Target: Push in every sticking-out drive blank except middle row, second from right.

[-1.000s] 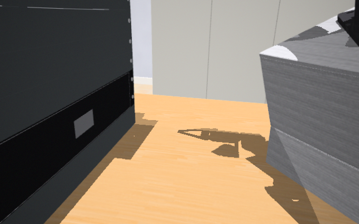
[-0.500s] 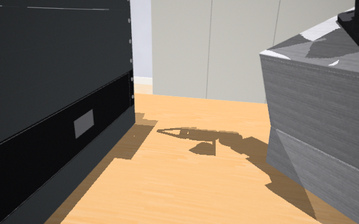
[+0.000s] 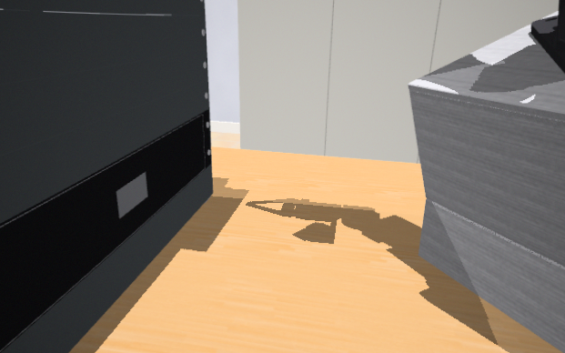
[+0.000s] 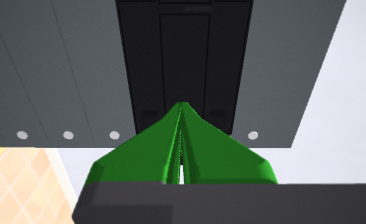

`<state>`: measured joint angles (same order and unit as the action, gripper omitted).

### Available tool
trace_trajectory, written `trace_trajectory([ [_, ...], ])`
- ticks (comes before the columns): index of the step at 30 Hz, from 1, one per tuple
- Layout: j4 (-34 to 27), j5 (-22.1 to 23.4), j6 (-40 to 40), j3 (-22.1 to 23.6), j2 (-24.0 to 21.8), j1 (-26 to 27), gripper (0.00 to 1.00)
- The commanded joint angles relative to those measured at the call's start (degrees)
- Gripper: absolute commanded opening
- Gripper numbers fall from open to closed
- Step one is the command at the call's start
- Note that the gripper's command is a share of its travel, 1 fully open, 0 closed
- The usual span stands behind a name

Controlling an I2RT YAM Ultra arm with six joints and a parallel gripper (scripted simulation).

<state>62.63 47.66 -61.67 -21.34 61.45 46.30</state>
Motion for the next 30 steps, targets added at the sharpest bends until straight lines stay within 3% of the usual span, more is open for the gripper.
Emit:
trace_trajectory([
  [1,-1.6,-0.9,0.1,-2.0,-0.5,-0.2,0.00],
  [5,-1.5,-0.8,0.2,-2.5,1.4,0.3,0.00],
  [22,-1.5,-0.9,0.2,-2.7,0.0,0.3,0.00],
  [30,-2.7,-2.4,-1.1,-3.9,2.3,-2.1,0.00],
])
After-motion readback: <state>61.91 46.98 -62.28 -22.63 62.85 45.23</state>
